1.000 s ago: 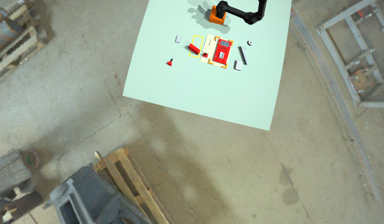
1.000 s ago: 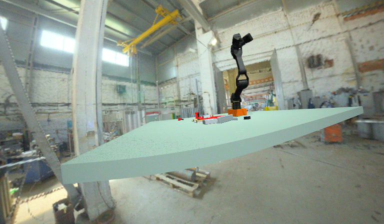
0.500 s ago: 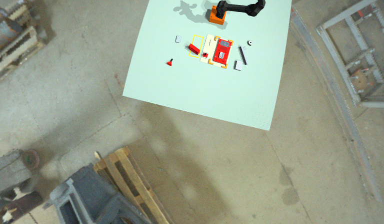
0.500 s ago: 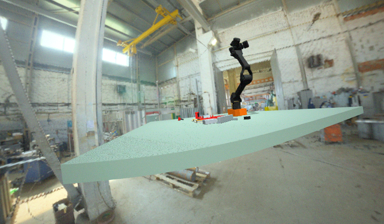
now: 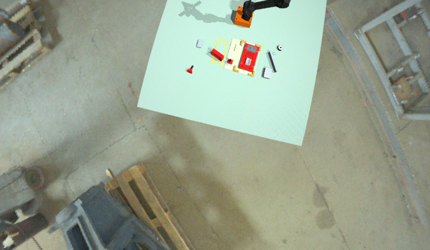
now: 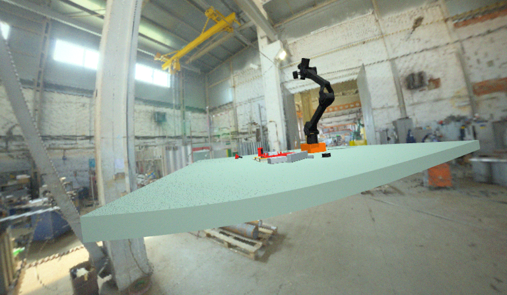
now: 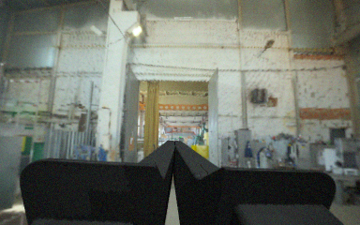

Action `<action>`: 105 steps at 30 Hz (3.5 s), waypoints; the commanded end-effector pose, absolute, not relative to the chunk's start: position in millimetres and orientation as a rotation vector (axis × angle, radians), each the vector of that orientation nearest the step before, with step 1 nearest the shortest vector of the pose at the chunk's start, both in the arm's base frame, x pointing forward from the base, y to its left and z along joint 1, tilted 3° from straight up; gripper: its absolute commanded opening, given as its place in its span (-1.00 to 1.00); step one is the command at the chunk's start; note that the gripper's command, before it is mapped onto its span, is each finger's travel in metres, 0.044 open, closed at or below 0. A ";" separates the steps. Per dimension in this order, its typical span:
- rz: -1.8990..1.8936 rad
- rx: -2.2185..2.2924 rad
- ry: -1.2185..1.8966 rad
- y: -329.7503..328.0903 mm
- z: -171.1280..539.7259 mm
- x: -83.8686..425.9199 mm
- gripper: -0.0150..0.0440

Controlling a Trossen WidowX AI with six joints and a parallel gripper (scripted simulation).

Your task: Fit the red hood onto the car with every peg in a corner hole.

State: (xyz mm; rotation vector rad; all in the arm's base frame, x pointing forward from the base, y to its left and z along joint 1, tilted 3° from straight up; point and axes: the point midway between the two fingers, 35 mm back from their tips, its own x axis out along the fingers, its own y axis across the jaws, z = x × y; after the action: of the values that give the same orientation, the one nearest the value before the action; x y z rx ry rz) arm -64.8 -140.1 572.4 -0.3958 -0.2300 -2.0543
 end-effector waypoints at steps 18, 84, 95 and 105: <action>-1.562 0.082 -0.090 -269.7 479.9 63.5 -0.49; -1.353 1.418 1.125 -68.2 65.6 316.1 -0.49; -1.353 1.418 1.125 -66.0 23.3 316.0 -0.49; -1.353 1.419 1.125 -66.8 23.7 319.3 -0.49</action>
State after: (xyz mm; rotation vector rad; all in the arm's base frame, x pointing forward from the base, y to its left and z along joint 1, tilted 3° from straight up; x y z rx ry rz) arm 316.9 -67.3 23.3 1.4077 1.1268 -1.3533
